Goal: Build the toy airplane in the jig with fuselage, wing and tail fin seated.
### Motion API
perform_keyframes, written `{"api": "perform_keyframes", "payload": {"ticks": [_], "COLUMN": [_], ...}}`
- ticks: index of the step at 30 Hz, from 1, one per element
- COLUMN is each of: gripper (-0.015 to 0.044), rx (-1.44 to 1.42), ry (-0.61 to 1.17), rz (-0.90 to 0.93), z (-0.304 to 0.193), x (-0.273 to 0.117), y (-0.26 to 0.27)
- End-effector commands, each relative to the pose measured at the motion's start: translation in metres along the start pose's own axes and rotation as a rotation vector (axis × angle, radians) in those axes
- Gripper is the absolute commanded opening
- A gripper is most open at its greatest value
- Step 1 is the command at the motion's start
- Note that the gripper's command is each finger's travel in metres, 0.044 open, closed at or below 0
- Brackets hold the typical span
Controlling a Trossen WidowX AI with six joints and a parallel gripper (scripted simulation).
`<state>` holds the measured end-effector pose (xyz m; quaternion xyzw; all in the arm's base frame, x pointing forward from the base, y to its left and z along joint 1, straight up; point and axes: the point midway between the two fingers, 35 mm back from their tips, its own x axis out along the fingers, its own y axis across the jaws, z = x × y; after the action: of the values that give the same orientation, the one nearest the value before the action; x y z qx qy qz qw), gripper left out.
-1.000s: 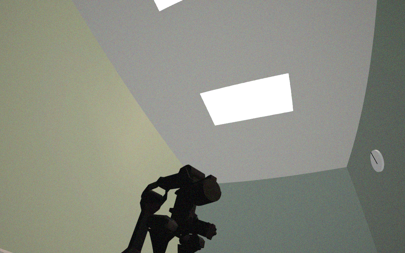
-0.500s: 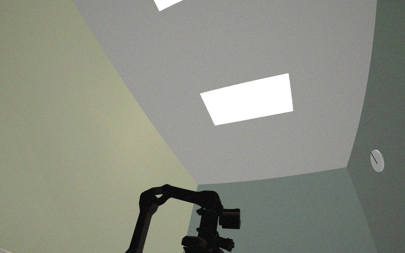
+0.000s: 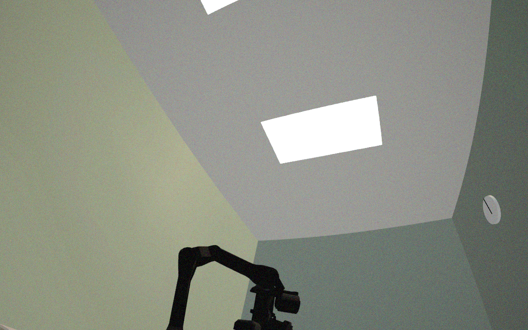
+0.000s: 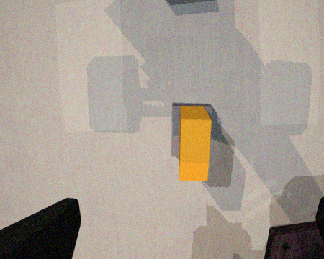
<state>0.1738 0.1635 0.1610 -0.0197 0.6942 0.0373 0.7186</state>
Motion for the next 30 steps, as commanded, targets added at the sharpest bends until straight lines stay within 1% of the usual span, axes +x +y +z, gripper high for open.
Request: {"api": "perform_keyframes", "payload": {"ticks": [1,3,7,10,30], "gripper": [0.044,0.044,0.044,0.044,0.044], "rx": [0.007,0.007,0.007,0.007,0.007], "ry": [0.018,0.018,0.018,0.018,0.018], "rz": [-0.011,-0.011,-0.011,-0.011,-0.011], "z": [-0.004,-0.006,-0.006,-0.006,-0.005], "x": [0.033,0.048,0.051,0.063,0.091], "y": [-0.001,-0.001,-0.002,-0.002,-0.001]}}
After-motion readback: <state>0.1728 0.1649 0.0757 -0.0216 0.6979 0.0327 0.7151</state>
